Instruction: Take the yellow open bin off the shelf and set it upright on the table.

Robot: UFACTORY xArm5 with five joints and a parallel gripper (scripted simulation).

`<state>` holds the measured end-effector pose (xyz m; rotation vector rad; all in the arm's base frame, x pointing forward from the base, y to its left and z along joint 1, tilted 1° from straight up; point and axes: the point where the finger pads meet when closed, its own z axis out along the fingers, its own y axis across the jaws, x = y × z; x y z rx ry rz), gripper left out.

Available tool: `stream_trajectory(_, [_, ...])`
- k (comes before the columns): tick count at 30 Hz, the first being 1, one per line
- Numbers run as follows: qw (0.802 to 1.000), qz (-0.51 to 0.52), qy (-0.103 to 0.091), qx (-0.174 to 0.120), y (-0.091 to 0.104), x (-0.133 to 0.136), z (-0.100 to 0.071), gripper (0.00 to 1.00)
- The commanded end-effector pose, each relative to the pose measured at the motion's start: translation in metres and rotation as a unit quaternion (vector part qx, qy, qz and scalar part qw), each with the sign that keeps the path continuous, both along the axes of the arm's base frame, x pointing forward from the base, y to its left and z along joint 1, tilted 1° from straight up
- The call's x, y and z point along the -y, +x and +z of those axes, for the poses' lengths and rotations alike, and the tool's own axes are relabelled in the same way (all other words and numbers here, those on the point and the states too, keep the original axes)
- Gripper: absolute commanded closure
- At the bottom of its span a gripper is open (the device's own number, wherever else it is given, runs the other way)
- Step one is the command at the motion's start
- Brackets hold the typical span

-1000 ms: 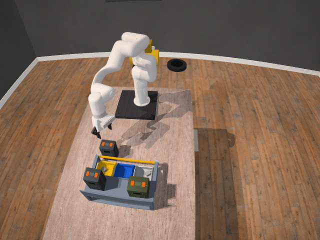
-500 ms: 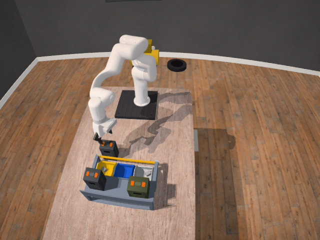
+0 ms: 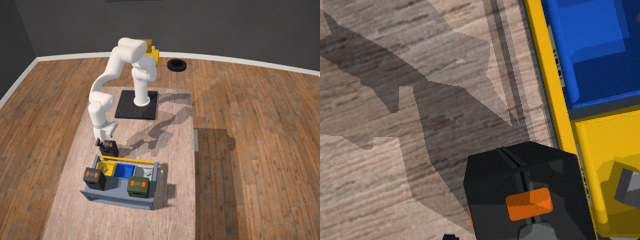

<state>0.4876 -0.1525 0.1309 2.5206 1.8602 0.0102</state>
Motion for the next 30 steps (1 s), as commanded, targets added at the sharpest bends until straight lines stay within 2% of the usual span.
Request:
stream_trajectory(1, [1.000,0.022,0.000,0.000,0.0022,0.0001,0.0017,0.00])
stream_trajectory(21, [0.993,0.120,0.001,-0.008,0.0023,0.0001,0.0017,0.00])
stream_trajectory(30, [0.993,0.120,0.002,-0.008,0.0023,0.0001,0.0017,0.00])
